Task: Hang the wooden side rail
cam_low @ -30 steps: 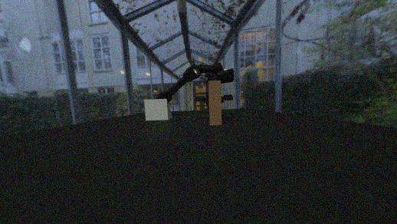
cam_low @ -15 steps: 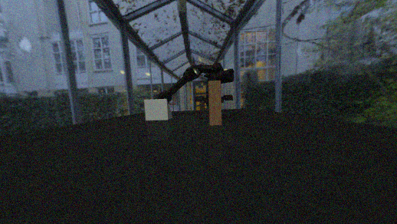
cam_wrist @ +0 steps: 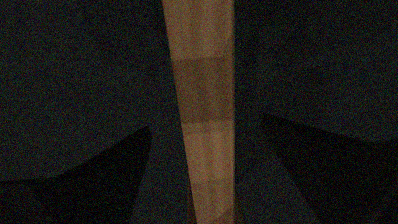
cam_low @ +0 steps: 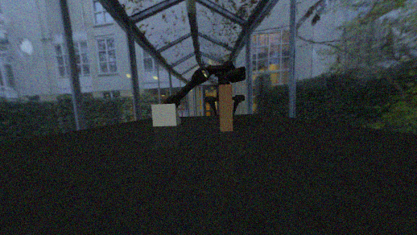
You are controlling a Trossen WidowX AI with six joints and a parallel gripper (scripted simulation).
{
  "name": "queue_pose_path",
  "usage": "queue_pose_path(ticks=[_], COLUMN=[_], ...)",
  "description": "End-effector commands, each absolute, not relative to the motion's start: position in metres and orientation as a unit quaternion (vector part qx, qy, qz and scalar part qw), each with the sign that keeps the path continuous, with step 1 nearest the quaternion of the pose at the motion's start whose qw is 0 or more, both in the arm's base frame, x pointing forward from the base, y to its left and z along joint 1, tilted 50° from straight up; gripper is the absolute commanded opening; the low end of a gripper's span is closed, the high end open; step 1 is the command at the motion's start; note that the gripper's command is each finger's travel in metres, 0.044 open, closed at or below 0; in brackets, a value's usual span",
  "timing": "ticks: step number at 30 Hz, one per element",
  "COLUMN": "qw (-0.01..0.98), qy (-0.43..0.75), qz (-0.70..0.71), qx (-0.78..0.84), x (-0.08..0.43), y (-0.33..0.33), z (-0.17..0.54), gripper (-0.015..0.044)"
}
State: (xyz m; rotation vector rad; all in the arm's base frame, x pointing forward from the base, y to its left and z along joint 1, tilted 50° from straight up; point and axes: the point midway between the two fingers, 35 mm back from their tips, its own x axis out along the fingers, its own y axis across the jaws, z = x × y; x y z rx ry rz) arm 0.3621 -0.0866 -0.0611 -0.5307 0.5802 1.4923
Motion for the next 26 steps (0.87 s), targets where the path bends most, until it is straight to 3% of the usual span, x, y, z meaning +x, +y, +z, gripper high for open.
queue_pose_path(ticks=[1,26], qw=[0.666,0.665], qy=[0.258,0.257], qz=[0.658,0.658], qx=[-0.239,-0.243], x=[0.362,0.362], y=[-0.101,-0.084], z=[-0.050,-0.029], gripper=[0.0440,0.0440])
